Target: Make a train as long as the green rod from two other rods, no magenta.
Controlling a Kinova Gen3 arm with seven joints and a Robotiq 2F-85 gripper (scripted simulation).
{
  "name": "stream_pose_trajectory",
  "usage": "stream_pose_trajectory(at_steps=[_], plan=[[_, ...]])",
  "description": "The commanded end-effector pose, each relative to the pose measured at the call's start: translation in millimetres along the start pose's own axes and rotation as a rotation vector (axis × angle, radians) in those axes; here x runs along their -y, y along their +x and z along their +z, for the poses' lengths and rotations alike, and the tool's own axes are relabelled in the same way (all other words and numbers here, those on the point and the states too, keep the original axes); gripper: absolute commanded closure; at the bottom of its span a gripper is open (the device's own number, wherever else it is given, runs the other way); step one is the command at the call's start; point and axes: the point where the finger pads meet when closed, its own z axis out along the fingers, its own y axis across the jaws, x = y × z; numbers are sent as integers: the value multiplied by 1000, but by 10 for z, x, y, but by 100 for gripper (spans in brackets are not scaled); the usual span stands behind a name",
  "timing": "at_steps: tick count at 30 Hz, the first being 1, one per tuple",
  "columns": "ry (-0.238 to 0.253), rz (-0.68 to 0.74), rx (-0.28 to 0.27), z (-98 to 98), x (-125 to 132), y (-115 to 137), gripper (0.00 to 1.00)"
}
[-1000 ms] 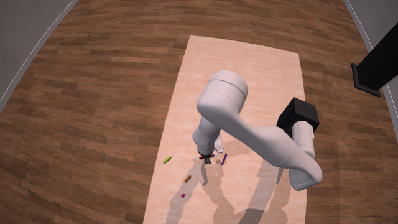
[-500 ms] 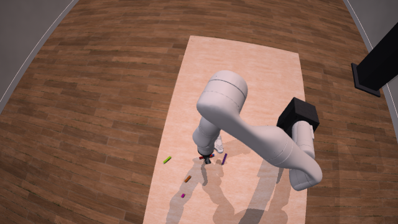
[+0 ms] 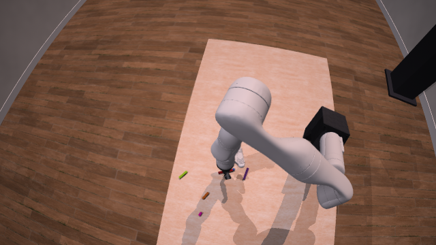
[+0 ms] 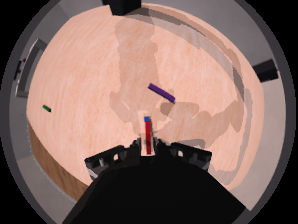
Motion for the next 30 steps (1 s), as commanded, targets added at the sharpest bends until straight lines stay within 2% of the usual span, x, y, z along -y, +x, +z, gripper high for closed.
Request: stream_pose_trajectory(at_steps=[1,30], plan=[[-1,11,-2,3,13,2,76],[-1,11,-2,3,-15,25,76]])
